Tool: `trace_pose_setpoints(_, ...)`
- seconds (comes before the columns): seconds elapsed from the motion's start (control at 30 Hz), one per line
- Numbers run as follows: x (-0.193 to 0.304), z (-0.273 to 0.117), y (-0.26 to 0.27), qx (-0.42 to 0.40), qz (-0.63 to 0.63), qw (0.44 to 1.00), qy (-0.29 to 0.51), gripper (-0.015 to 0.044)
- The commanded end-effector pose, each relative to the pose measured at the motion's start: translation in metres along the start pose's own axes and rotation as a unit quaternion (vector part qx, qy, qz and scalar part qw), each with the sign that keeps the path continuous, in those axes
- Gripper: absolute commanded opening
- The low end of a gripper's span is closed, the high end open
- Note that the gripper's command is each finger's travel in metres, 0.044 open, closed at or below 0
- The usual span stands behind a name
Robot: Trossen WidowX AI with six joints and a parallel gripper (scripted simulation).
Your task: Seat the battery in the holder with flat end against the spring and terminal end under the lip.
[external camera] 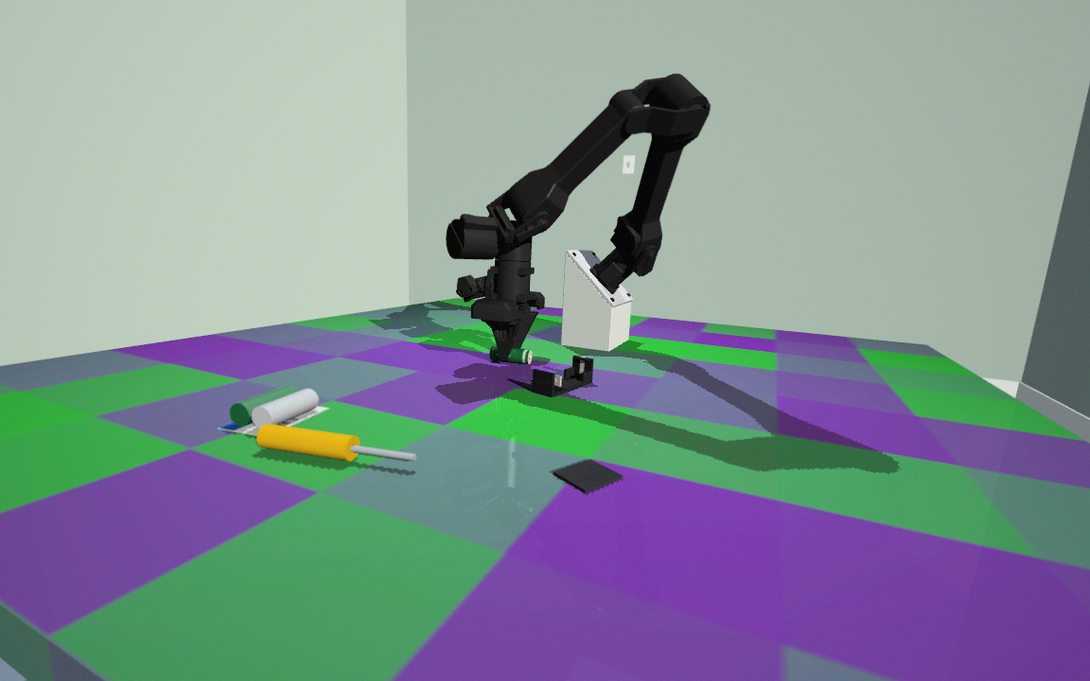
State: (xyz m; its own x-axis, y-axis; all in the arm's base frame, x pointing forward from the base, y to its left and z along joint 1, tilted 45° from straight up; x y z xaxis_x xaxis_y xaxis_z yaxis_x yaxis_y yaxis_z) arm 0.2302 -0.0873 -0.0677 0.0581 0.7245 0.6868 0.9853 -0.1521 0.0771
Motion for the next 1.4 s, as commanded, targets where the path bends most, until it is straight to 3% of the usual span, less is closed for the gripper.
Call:
trace_pose_setpoints(0.0, 0.001, 0.007, -0.003, 0.002, 0.005, 1.000, 0.005, 0.0243)
trace_pose_setpoints(0.17, 0.001, 0.007, -0.003, 0.002, 0.005, 1.000, 0.005, 0.0111)
trace_pose_setpoints(0.3, 0.001, 0.007, -0.003, 0.002, 0.005, 1.000, 0.005, 0.0085)
trace_pose_setpoints(0.5, 0.001, 0.005, -0.002, 0.002, 0.005, 1.000, 0.004, 0.0080)
trace_pose_setpoints(0.7, 0.000, -0.038, -0.002, 0.002, 0.005, 1.000, 0.003, 0.0080)
trace_pose_setpoints(0.87, 0.001, -0.044, -0.001, 0.002, -0.001, 1.000, 0.003, 0.0080)
trace_pose_setpoints(1.13, 0.038, -0.056, 0.042, 0.003, -0.216, 0.976, -0.006, 0.0080)
trace_pose_setpoints(1.37, 0.089, -0.066, 0.077, 0.003, -0.440, 0.898, -0.005, 0.0080)
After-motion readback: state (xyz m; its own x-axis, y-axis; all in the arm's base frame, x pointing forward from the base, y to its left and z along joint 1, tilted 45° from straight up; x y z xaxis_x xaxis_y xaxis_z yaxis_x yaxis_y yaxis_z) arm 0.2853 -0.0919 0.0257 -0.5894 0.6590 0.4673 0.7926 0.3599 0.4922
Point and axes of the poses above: the point midway between the two fingers, 35 mm back from their tips, its own z axis out along the fingers, its own y axis across the jaws, x = y × z, the point moved 6 cm from there along -z, back along the fingers, and after that the axes turned 4 degrees about z, right-handed, at the moved point
